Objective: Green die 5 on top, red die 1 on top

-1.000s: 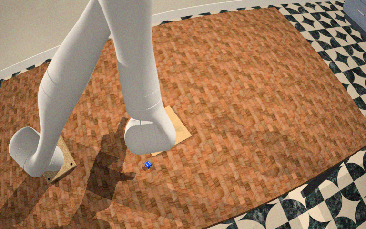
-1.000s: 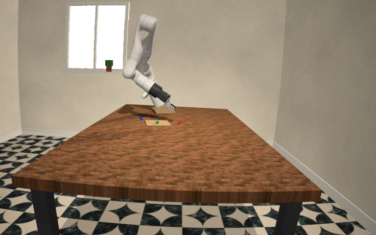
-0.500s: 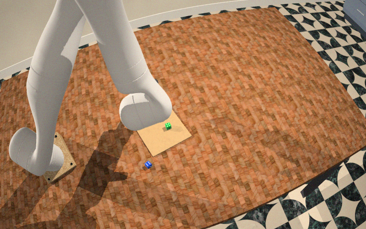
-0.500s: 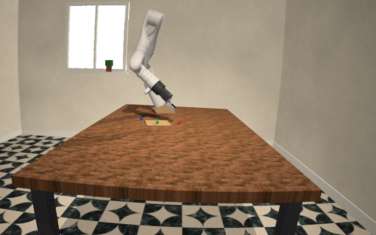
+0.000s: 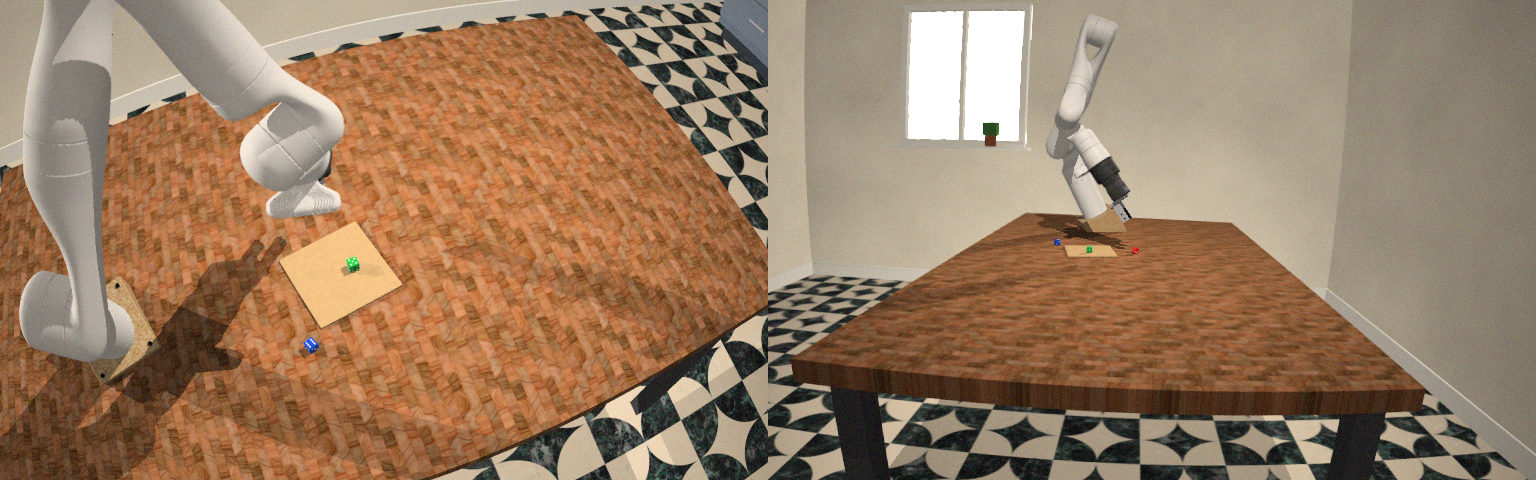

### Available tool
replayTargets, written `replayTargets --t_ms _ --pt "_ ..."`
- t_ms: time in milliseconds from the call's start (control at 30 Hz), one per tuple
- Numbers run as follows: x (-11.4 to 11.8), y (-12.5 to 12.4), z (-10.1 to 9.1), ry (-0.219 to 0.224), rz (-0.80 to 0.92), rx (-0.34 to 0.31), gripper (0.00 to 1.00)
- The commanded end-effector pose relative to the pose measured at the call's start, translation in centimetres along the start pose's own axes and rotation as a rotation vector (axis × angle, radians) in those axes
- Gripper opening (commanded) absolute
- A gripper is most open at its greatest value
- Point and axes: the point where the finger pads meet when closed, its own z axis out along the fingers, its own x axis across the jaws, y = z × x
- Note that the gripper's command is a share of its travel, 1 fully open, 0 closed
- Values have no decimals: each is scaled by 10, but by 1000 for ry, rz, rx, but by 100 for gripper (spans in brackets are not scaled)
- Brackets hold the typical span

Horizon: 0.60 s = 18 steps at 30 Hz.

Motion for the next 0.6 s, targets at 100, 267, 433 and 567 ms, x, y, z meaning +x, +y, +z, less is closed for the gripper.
replayTargets --t_ms 100,267,433,567 --pt "4 17 2 8 -34 80 64" --pt "4 23 3 6 -35 161 64" --pt "3 28 2 -1 -35 247 64" --pt "3 31 2 2 -36 281 64"
